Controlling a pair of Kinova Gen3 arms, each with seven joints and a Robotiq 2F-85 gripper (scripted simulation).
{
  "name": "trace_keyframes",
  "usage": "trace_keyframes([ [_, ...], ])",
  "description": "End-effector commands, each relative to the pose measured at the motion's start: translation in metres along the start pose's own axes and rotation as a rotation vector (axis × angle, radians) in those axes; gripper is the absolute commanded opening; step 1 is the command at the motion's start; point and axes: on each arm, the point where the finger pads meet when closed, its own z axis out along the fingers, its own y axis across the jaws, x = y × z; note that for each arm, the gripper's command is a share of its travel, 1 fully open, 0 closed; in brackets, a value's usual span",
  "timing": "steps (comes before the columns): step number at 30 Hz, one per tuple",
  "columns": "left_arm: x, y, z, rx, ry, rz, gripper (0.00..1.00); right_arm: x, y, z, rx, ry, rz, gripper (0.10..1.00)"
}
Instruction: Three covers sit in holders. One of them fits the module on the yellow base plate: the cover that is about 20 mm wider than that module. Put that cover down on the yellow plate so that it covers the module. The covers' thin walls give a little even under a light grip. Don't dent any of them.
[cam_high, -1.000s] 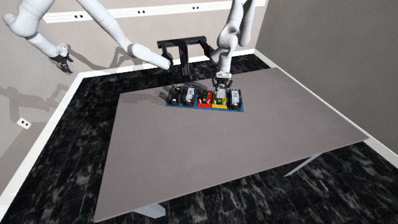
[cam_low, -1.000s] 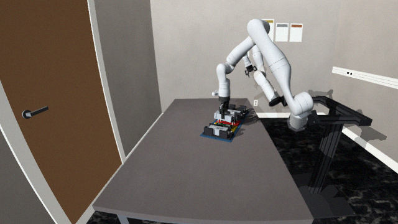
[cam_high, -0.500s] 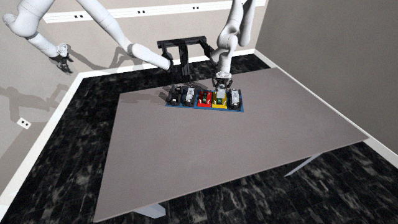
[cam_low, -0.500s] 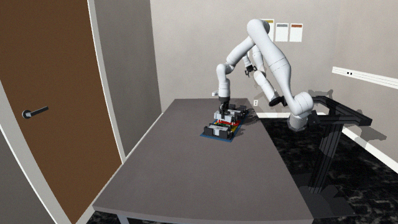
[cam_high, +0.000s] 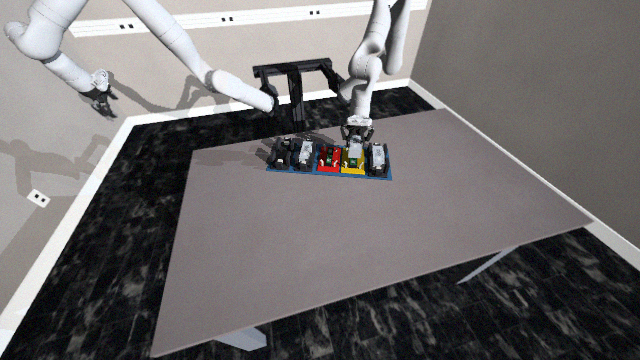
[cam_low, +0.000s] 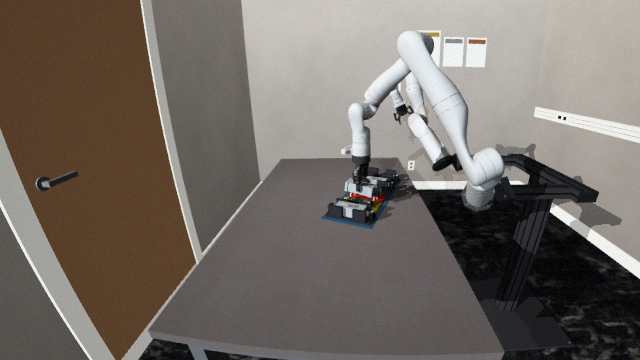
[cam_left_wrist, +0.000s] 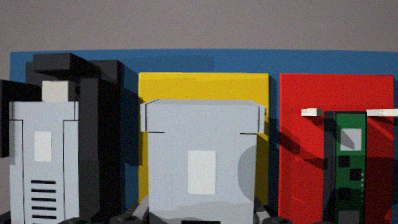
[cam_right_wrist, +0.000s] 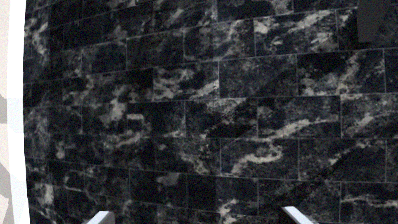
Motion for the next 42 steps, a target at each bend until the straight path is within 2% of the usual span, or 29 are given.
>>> trace_keyframes([
  [1,-0.002,0.003,0.001,-0.005,-0.001,-0.005,0.001,0.000,0.000,0.000,0.000,-0.001,0.001,0.999],
  [7,0.000,0.001,0.001,-0.001,0.001,0.000,0.001,0.000,0.000,0.000,0.000,-0.001,0.001,0.999],
  [16,0.000,0.001,0.015,-0.005,-0.001,-0.005,0.001,0.000,0.000,0.000,0.000,-0.001,0.001,0.999],
  [42,0.001,0.000,0.018,-0.003,0.001,-0.003,0.001,0.000,0.000,0.000,0.000,-0.001,0.001,0.999],
])
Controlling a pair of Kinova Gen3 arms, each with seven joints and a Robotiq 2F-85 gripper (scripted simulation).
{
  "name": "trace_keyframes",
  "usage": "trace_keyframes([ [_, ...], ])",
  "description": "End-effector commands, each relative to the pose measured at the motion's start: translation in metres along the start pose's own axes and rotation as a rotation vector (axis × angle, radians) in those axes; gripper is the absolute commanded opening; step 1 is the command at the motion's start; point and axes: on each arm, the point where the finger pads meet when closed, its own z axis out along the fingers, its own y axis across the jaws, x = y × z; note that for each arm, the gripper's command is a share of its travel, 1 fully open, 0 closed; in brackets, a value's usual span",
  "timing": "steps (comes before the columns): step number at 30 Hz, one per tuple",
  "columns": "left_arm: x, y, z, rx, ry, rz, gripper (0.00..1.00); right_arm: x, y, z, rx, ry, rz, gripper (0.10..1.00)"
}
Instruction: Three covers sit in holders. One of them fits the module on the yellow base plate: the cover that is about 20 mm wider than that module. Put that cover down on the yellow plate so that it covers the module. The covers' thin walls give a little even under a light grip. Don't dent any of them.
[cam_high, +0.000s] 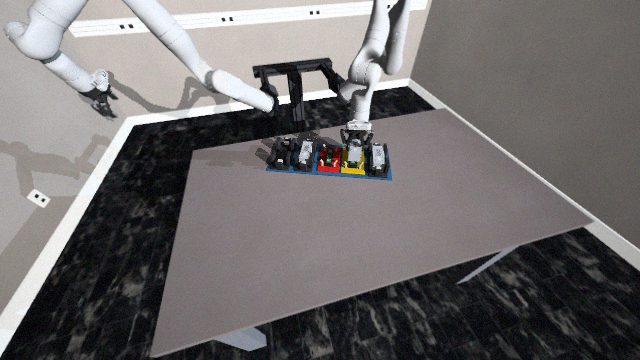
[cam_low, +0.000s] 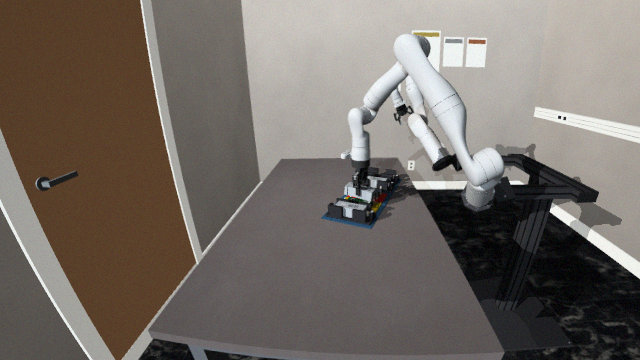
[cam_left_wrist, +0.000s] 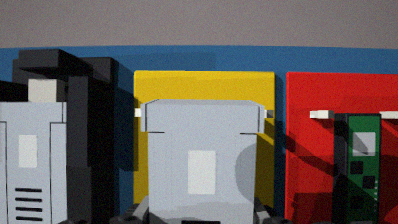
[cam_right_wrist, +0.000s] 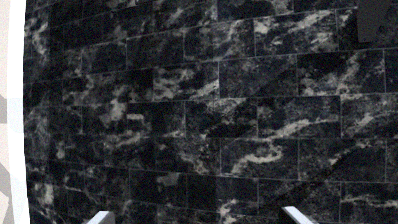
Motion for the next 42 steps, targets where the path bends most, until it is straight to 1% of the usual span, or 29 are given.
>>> trace_keyframes([
  [1,0.000,0.001,0.000,-0.002,0.001,-0.001,0.001,0.000,0.000,0.000,0.000,-0.001,0.001,0.999],
  [16,0.000,0.001,0.000,-0.001,0.001,0.000,0.001,0.000,0.000,0.000,0.000,-0.001,0.001,0.999],
  [25,-0.004,0.004,0.003,-0.004,-0.001,-0.003,0.001,0.000,0.000,0.000,0.000,-0.001,0.001,0.999],
  [33,-0.002,0.001,0.003,0.000,0.001,0.003,0.001,0.000,0.000,0.000,0.000,-0.001,0.001,0.999],
  [42,-0.002,0.002,0.011,-0.004,-0.001,-0.003,0.001,0.000,0.000,0.000,0.000,-0.001,0.001,0.999],
])
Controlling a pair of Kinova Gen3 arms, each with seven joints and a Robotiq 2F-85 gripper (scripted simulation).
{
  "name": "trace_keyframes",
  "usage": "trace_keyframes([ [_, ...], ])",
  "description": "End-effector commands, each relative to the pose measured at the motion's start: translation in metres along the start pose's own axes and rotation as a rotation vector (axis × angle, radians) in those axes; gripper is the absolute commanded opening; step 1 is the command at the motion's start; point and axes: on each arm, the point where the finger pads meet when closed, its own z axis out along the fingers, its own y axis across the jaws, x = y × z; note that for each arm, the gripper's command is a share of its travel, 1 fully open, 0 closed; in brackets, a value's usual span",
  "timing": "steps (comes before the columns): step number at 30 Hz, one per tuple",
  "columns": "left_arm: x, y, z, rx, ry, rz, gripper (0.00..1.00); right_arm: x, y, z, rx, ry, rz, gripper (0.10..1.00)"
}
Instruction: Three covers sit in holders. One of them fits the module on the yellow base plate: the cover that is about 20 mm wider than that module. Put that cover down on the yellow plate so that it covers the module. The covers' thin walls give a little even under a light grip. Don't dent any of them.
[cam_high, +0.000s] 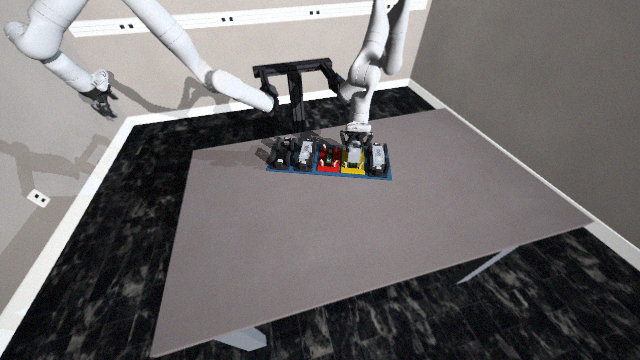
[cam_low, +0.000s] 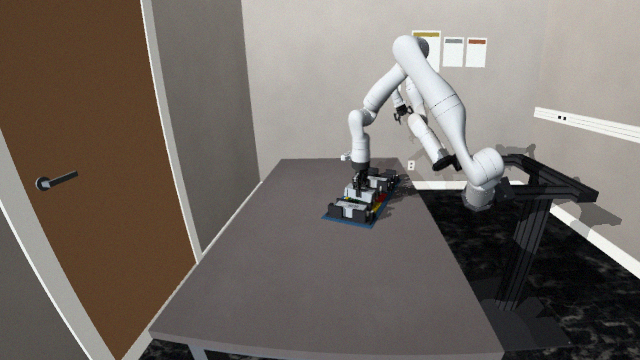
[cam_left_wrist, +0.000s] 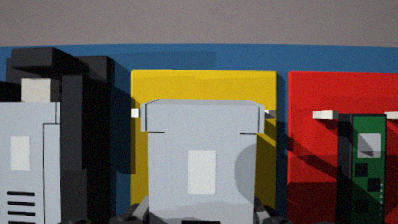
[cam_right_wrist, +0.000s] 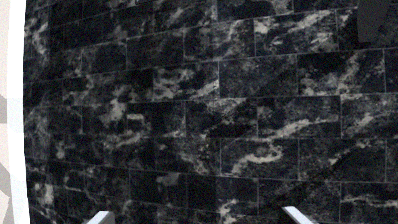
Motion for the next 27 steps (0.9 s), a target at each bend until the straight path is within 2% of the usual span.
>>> trace_keyframes([
  [1,-0.0019,0.0016,0.0039,-0.004,-0.004,-0.003,0.001,-0.0003,-0.0004,-0.0004,0.000,-0.001,0.001,0.999],
  [27,-0.0010,0.0010,0.0032,-0.002,-0.002,-0.001,0.001,-0.0003,-0.0004,-0.0004,0.000,-0.001,0.001,0.999],
])
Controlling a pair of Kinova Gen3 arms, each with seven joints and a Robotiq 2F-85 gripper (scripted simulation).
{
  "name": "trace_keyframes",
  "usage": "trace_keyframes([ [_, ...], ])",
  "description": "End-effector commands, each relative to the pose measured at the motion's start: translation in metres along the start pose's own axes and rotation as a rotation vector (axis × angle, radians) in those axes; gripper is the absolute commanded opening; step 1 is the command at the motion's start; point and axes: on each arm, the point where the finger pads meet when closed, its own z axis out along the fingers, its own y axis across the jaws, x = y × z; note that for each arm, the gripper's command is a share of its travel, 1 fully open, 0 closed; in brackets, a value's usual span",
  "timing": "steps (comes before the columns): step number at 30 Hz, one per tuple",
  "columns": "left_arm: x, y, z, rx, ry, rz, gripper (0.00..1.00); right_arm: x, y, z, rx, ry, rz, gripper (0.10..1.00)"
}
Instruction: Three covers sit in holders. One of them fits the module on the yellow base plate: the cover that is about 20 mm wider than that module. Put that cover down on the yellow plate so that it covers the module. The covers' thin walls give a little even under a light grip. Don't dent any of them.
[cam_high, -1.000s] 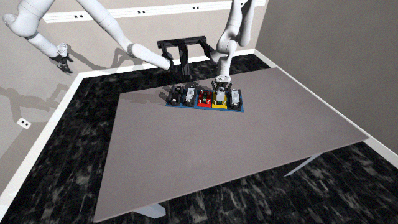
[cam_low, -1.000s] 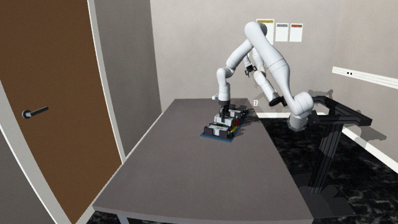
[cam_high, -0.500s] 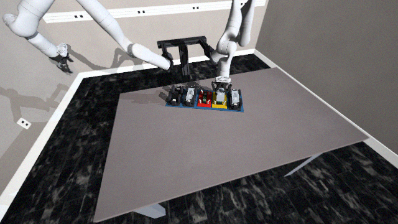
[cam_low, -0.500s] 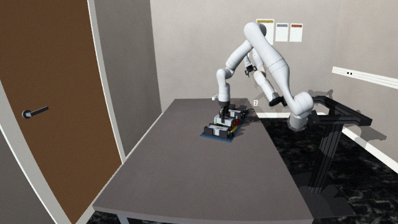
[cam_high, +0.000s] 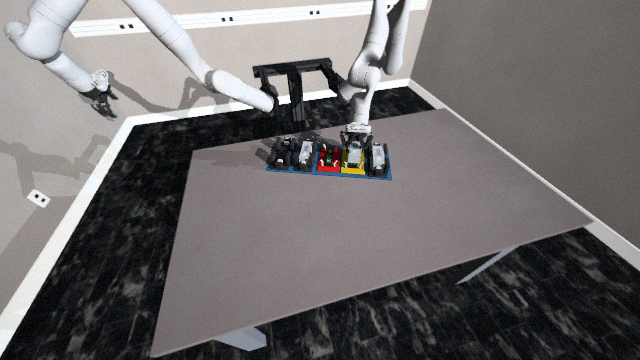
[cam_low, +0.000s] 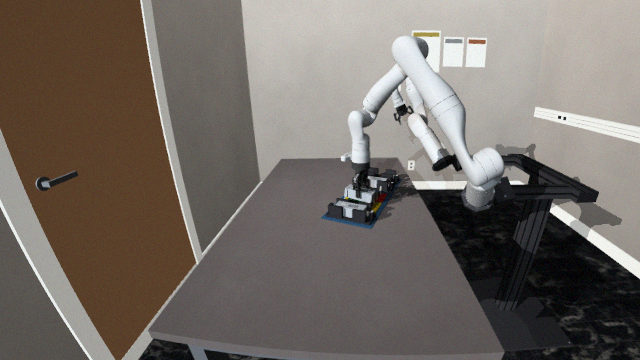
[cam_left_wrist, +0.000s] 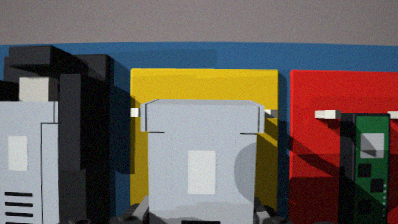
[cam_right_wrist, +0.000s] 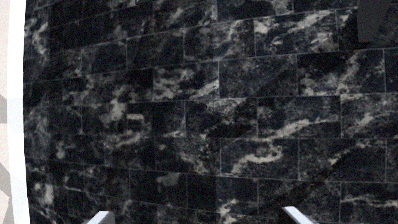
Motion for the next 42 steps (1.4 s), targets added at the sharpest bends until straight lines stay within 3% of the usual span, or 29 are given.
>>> trace_keyframes([
  [1,-0.0012,0.0017,0.0005,-0.002,0.001,-0.001,0.001,-0.0003,-0.0004,-0.0004,0.000,-0.001,0.001,0.999],
  [42,-0.0025,0.0024,0.0099,-0.004,-0.001,-0.002,0.001,-0.0003,-0.0004,-0.0004,0.000,-0.001,0.001,0.999],
])
